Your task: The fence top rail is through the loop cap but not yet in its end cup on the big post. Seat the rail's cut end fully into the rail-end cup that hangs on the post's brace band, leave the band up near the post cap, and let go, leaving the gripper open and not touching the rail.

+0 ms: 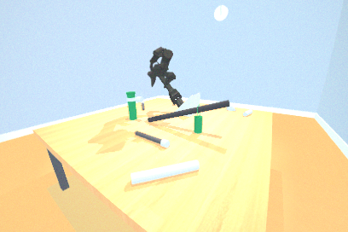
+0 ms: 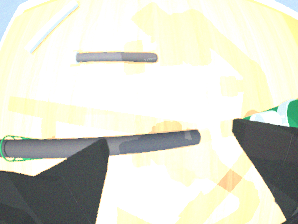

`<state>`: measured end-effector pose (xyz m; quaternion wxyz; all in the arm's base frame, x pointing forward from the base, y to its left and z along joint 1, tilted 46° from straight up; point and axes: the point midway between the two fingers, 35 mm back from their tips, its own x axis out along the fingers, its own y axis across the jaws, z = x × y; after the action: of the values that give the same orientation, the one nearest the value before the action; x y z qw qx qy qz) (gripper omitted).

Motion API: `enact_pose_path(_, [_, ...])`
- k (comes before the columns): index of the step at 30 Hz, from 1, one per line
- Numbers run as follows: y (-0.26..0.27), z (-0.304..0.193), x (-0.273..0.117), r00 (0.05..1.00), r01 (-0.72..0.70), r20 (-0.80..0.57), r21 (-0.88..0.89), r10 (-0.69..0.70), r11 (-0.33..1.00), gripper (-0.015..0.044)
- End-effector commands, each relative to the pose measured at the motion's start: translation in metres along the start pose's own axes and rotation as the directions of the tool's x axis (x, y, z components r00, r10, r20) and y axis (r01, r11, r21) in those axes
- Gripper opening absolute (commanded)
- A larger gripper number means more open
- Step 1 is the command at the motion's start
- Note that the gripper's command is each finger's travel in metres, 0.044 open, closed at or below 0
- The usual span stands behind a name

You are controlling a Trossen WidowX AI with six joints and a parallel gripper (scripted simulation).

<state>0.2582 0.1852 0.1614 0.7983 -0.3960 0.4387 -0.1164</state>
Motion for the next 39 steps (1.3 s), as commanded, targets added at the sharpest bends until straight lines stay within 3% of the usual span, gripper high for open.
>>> enact_pose_path(1, [0.005, 0.001, -0.007, 1.0, 0.015, 0.009, 0.102, -0.016, 0.995, 0.044])
enact_pose_path(8, [0.007, 0.001, -0.003, 1.0, 0.016, -0.006, 0.146, -0.015, 0.989, 0.044])
enact_pose_path(13, [0.015, -0.005, 0.021, 0.992, 0.066, -0.125, 0.472, -0.007, 0.879, 0.044])
enact_pose_path(19, [0.027, -0.019, 0.06, 0.948, 0.275, -0.319, 0.836, 0.012, 0.476, 0.044])
enact_pose_path(25, [0.037, -0.035, 0.092, 0.877, 0.481, -0.48, 0.877, 0.036, -0.022, 0.044])
enact_pose_path(39, [0.037, -0.035, 0.093, 0.874, 0.486, -0.485, 0.873, 0.037, -0.038, 0.044])
